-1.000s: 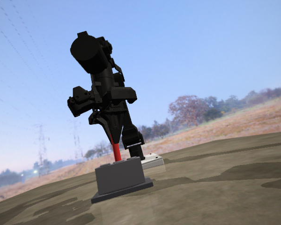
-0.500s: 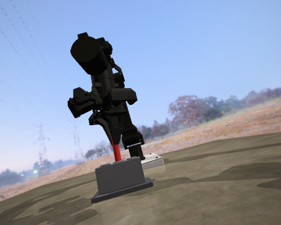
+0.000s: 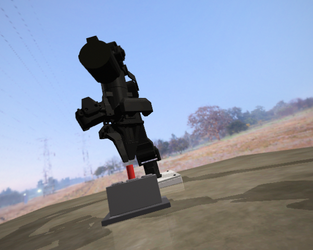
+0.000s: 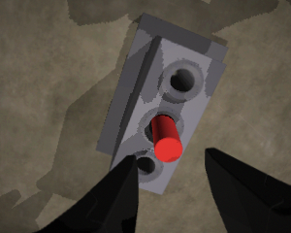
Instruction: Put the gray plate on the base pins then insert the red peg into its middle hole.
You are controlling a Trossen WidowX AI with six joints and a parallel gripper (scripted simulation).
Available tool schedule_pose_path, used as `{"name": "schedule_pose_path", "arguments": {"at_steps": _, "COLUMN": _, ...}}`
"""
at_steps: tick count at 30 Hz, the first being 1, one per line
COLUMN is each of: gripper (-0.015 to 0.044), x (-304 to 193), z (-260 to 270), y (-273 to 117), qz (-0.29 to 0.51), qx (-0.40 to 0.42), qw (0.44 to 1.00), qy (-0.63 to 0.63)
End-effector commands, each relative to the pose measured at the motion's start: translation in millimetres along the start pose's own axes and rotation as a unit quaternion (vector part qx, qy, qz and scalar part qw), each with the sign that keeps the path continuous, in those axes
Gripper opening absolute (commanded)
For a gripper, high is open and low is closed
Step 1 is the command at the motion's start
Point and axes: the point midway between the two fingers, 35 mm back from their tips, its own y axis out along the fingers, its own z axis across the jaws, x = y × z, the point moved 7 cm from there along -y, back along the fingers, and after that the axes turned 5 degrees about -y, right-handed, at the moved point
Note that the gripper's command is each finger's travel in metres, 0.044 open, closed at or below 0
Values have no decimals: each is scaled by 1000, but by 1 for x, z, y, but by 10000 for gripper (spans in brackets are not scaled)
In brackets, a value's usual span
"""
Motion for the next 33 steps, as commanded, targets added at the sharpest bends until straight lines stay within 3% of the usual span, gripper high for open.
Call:
{"name": "schedule_pose_path", "arguments": {"at_steps": 1, "gripper": 150, "x": 0, "z": 0, "y": 0, "qz": 0, "qx": 0, "qw": 1000, "qy": 0}}
{"name": "schedule_pose_path", "arguments": {"at_steps": 33, "gripper": 150, "x": 2, "z": -4, "y": -18, "qz": 0, "qx": 2, "qw": 1000, "qy": -2}}
